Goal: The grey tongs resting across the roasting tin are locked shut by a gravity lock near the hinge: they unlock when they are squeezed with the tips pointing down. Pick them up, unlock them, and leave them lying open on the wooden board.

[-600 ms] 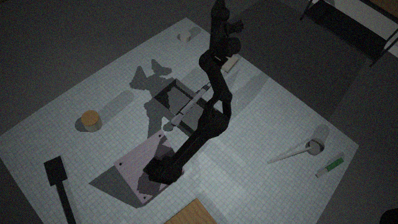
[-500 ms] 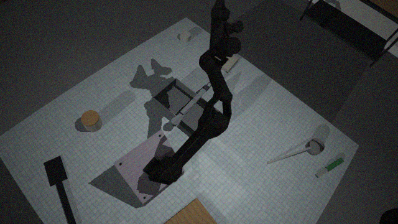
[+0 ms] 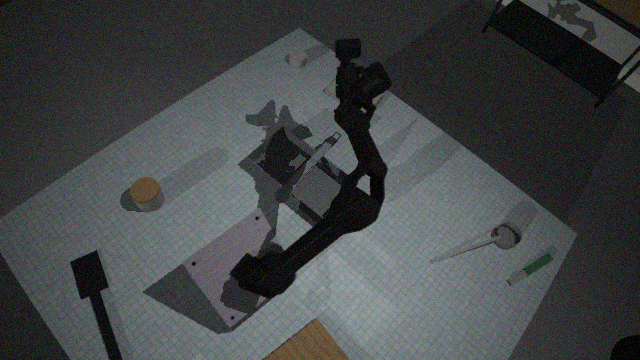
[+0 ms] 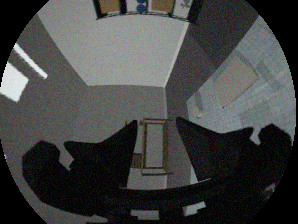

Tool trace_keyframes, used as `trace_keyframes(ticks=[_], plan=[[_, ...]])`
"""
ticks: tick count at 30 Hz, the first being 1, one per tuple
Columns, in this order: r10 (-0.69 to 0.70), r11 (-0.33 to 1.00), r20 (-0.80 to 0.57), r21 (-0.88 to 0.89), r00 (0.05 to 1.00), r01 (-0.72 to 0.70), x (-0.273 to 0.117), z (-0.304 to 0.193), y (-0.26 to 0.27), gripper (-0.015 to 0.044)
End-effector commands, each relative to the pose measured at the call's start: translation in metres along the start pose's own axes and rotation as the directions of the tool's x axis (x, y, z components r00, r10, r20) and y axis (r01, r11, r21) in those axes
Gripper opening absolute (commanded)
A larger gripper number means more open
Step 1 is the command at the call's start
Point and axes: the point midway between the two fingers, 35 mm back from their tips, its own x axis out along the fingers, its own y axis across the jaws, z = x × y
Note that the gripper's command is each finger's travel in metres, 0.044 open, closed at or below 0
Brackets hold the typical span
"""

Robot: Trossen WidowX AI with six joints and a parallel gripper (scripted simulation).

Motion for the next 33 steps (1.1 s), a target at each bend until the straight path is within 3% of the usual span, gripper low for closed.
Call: trace_keyframes(ticks=[1,9,16,33], plan=[[-0.306,0.952,-0.121,-0.07,0.944,0.299,-0.025,-0.02,-0.075,0.026],[-0.631,0.775,-0.293,-0.239,0.718,0.584,-0.088,-0.05,-0.158,0.026],[-0.803,0.588,-0.416,-0.437,0.427,0.68,-0.163,-0.074,-0.207,0.026],[-0.806,0.583,-0.42,-0.443,0.417,0.681,-0.169,-0.072,-0.209,0.026]])
